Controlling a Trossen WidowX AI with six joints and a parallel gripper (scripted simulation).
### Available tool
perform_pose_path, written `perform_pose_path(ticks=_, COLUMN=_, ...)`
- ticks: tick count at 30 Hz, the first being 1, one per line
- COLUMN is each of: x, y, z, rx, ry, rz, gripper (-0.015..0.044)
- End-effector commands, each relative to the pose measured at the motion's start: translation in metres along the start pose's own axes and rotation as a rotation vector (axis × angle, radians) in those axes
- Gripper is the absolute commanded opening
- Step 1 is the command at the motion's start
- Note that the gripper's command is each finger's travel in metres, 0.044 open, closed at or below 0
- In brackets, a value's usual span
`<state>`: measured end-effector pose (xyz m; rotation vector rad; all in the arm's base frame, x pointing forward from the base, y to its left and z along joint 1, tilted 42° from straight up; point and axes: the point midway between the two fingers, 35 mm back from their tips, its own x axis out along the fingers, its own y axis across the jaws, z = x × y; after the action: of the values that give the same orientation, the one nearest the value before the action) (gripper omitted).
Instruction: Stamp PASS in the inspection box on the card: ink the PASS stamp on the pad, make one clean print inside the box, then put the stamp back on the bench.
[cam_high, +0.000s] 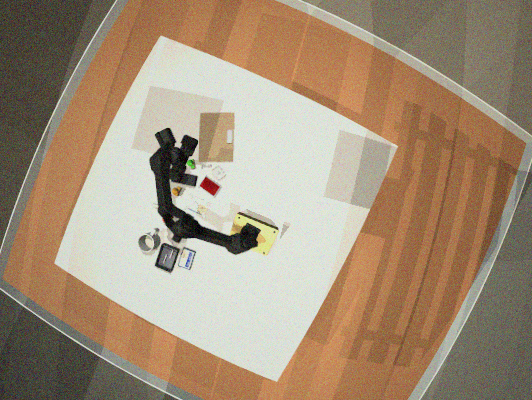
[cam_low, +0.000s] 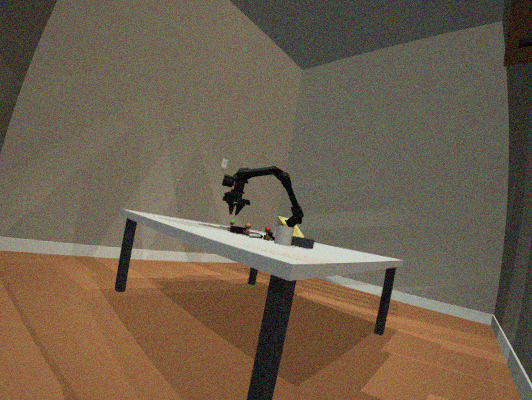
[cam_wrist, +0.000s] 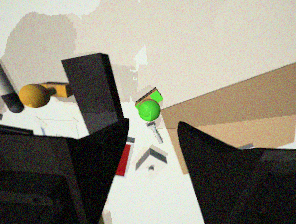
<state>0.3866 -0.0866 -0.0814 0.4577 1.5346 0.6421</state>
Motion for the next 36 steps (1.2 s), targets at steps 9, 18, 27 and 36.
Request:
perform_pose_path(ticks=9, x=0.007, y=0.002, z=-0.003, rx=0.033, ry=0.011, rz=0.025, gripper=0.0219)
perform_pose_path(ticks=18, x=0.022, y=0.002, z=-0.002, rx=0.033, ry=0.010, rz=0.025, gripper=0.0219)
perform_pose_path(ticks=27, x=0.037, y=0.002, z=-0.002, rx=0.033, ry=0.010, rz=0.025, gripper=0.0219)
perform_pose_path(ticks=36, x=0.051, y=0.003, z=-0.002, rx=0.033, ry=0.010, rz=0.026, gripper=0.0219)
